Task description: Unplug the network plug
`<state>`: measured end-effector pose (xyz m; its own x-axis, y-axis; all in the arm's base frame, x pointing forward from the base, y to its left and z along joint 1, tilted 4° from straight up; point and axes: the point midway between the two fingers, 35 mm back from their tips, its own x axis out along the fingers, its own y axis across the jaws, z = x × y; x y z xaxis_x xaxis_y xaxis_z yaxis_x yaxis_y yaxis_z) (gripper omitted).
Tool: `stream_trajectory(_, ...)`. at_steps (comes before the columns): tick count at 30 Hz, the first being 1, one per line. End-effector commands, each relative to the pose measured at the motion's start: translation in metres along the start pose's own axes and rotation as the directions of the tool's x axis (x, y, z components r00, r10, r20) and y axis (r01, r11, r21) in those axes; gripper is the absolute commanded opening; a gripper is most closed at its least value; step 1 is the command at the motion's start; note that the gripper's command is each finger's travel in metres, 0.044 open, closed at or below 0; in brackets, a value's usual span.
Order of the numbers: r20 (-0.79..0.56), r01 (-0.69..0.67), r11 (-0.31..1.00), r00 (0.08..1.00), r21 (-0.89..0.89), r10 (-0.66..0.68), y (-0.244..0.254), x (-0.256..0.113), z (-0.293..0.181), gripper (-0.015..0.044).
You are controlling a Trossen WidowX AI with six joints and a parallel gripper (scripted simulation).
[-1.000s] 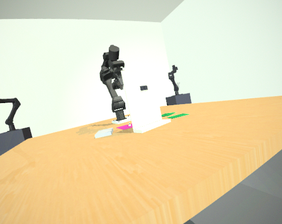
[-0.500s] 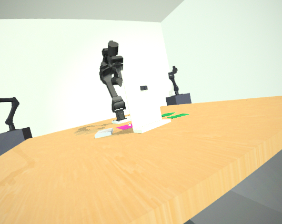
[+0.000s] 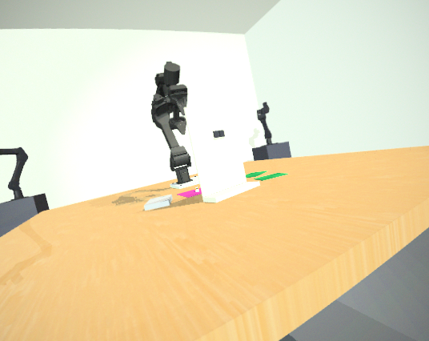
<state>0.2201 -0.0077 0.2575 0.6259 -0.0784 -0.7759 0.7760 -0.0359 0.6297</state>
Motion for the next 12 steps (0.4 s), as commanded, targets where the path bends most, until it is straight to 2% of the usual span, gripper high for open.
stream_trajectory(1,0.003,0.002,1.0,1.0,0.005,-0.002,-0.0002,0.0,0.0003,0.044)
stream_trajectory(12,0.003,0.002,1.0,1.0,0.005,-0.002,-0.0002,0.0,0.0003,0.044)
